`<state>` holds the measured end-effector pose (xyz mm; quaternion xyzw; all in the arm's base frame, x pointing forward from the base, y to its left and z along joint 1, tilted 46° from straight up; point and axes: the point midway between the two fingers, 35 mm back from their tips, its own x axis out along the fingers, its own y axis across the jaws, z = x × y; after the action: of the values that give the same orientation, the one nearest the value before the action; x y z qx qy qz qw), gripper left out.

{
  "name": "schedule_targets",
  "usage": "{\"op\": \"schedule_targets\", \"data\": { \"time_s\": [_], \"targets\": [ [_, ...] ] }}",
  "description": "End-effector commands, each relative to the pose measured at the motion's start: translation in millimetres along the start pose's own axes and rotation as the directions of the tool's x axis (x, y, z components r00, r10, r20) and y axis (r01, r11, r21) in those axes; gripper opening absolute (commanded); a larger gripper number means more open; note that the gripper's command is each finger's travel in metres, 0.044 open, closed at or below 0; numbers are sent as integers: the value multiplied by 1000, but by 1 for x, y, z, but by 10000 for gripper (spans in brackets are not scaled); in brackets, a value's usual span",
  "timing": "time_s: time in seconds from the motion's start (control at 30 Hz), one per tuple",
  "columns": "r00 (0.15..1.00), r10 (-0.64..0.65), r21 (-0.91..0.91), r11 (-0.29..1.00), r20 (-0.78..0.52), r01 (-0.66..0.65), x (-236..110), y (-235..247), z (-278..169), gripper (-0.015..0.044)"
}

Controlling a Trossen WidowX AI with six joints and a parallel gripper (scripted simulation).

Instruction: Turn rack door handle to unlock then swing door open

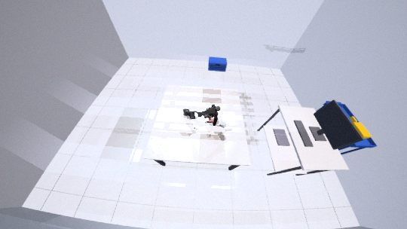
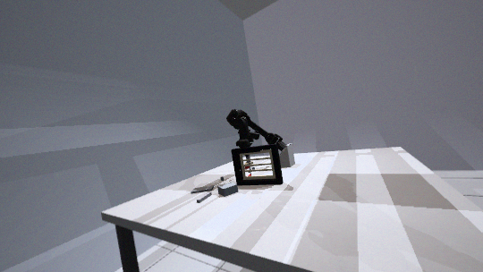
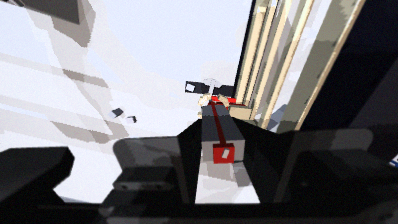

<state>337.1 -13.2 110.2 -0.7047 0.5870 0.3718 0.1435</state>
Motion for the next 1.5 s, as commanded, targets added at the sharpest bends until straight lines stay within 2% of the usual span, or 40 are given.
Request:
{"op": "schedule_targets", "data": {
  "time_s": [0.0,0.47,0.6,0.93,1.47],
  "targets": [
    [1000,-1,-2,1000,3,1,0,0,0,117],
    [1000,-1,-2,1000,3,1,0,0,0,24],
    [1000,-1,11,1000,3,1,0,1,1,24],
    [1000,0,209,978,4,0,0,9,6,24],
    [1000,1,484,875,4,-3,0,28,19,24]
  ]
}}
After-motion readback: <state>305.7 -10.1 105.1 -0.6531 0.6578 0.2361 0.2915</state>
